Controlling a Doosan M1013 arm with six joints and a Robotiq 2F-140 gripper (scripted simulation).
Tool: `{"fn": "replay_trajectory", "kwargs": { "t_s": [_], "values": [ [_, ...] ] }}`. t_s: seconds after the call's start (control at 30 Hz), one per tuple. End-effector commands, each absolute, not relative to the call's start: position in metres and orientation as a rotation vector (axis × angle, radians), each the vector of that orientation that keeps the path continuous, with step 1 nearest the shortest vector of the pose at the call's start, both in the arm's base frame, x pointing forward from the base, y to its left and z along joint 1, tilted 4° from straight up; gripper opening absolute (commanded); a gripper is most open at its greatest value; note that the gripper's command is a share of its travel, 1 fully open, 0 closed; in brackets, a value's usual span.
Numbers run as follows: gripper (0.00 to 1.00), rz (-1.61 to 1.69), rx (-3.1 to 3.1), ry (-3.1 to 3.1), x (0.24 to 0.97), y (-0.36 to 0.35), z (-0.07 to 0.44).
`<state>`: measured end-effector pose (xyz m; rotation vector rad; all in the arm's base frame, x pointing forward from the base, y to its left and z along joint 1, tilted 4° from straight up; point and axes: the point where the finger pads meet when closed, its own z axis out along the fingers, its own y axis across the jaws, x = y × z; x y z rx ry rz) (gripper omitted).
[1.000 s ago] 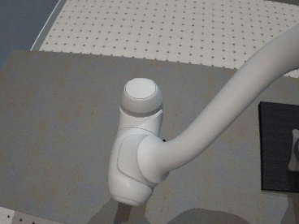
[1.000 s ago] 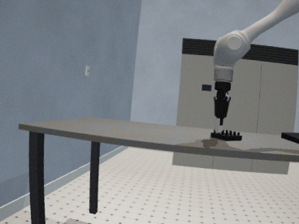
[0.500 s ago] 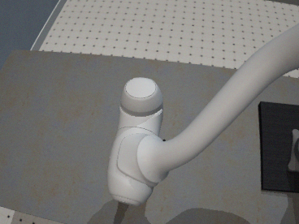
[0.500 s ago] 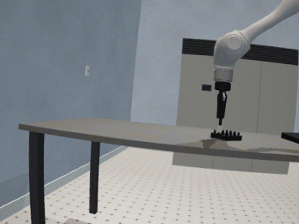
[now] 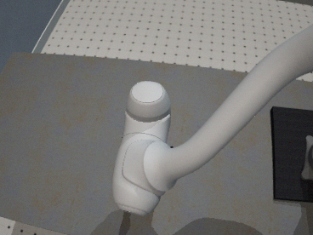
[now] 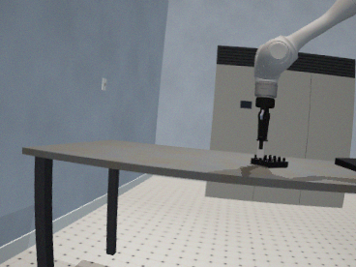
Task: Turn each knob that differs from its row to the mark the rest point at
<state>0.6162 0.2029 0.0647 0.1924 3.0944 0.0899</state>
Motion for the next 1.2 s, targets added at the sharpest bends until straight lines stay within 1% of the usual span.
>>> {"fn": "replay_trajectory", "kwargs": {
  "t_s": [0.0, 0.5, 1.17],
  "values": [
    [0.05, 0.082, 0.293, 3.087, 0.6162, 0.203, 0.0649],
    [0.05, 0.091, 0.816, 3.001, 0.6162, 0.203, 0.0649],
    [0.05, 0.096, 1.13, 2.904, 0.6162, 0.203, 0.0649]
  ]
}}
